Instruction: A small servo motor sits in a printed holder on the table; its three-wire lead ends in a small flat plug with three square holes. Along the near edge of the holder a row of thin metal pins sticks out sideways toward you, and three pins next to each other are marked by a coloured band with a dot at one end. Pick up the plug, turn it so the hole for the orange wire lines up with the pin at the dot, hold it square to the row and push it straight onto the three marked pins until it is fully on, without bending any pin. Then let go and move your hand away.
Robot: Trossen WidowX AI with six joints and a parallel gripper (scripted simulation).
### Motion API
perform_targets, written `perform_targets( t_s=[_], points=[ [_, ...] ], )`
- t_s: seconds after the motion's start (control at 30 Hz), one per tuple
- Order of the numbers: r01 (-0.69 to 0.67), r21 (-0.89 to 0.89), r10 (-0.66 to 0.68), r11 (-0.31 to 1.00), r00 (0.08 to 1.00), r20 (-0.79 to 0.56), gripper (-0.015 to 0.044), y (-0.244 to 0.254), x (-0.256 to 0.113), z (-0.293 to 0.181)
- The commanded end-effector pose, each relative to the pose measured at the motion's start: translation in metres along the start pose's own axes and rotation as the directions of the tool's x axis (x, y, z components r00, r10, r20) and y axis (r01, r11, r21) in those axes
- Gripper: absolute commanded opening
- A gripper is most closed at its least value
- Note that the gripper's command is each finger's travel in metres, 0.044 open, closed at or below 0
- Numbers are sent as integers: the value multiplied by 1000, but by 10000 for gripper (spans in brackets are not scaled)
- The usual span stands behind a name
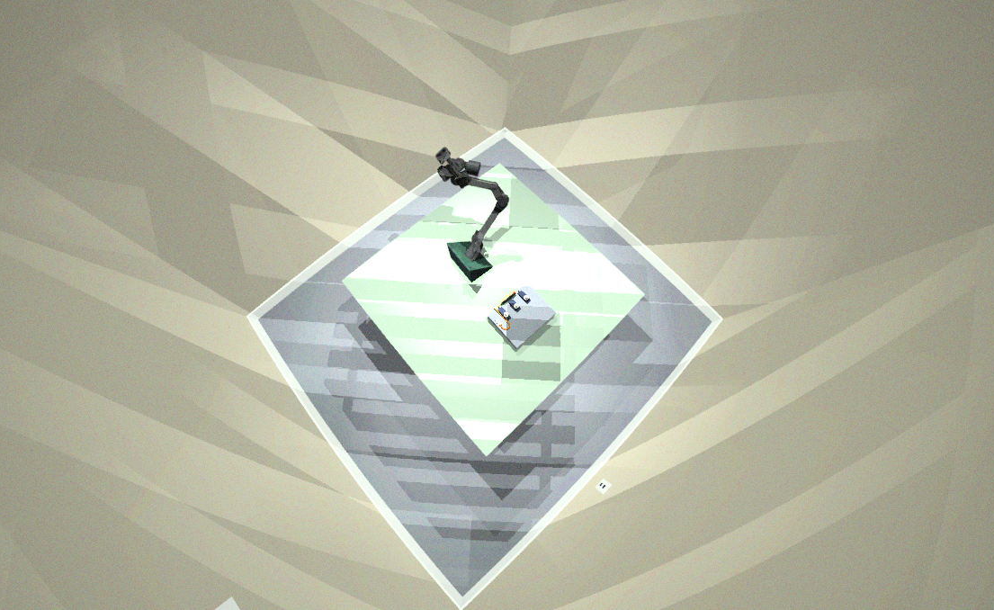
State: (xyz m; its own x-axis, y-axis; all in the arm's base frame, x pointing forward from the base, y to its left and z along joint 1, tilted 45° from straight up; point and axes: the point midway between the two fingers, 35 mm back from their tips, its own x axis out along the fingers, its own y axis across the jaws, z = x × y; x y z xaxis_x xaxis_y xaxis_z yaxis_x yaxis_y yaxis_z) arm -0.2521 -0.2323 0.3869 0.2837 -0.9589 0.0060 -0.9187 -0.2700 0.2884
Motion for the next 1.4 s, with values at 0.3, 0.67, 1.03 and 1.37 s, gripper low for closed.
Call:
perform_targets(
  t_s=[0.3,0.67,1.03,1.37],
  points=[
    [8,52,-6,999,999,-31,138,-3,9,-7],
    [29,143,-17,989,996,-82,115,-7,24,-16],
    [55,228,-25,972,991,-131,115,-12,37,-26],
    [173,390,-91,905,972,-218,115,-36,74,-44]
  ],
)
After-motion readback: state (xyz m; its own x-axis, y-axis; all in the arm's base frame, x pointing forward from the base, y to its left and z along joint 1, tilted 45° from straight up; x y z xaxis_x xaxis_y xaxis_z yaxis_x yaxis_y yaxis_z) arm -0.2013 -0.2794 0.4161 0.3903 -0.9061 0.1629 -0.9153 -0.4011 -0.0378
